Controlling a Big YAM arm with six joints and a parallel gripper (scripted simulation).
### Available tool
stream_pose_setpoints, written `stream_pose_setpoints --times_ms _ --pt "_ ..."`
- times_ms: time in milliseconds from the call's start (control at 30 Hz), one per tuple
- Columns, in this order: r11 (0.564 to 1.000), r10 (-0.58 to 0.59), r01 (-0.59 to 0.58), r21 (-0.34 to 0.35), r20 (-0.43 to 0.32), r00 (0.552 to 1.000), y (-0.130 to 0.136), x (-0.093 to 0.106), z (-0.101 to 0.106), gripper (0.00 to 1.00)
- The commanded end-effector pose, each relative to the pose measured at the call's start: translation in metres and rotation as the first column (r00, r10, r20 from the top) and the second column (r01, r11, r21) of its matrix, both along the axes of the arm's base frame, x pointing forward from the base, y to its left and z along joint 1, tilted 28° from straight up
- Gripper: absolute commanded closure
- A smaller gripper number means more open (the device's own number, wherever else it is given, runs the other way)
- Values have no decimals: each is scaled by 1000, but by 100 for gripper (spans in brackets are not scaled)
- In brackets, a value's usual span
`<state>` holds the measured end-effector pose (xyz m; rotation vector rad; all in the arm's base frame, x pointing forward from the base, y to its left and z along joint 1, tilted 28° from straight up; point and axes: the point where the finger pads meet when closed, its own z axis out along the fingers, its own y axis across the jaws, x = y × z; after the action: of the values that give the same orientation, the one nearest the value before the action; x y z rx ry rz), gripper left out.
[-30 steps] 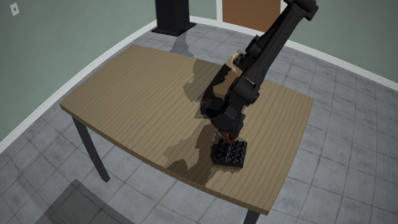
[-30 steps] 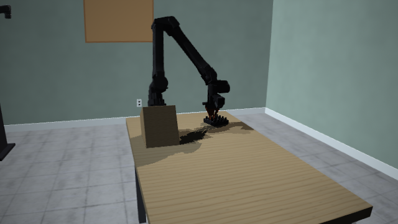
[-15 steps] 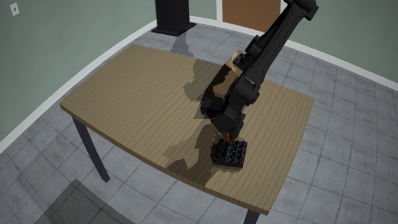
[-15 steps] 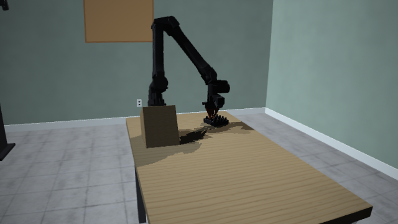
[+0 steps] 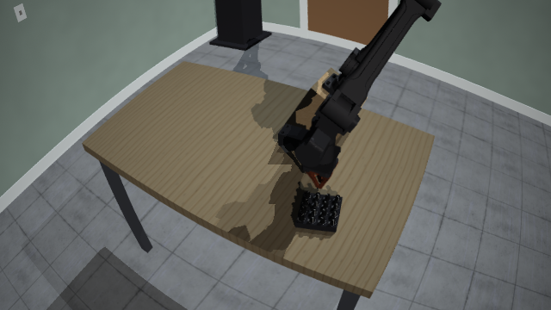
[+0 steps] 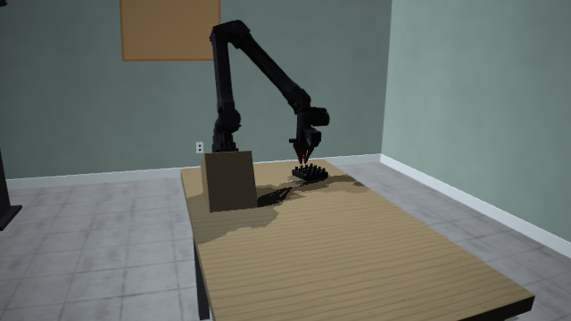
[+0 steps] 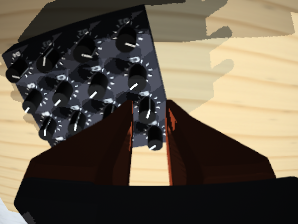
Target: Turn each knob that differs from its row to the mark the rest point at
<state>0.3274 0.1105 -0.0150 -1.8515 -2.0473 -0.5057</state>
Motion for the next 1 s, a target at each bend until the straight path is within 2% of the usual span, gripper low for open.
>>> stream_pose_setpoints --times_ms 0,67,700,867,967 --pt "1000 10 -10 5 53 999 -2 24 19 82" --pt "1000 16 -16 4 37 999 -1 21 14 82" --pt "1000 19 -19 4 52 998 -2 24 15 82" --pt "998 57 -57 2 60 997 -4 23 13 82" --pt "994 109 -109 -2 89 990 -6 25 13 82"
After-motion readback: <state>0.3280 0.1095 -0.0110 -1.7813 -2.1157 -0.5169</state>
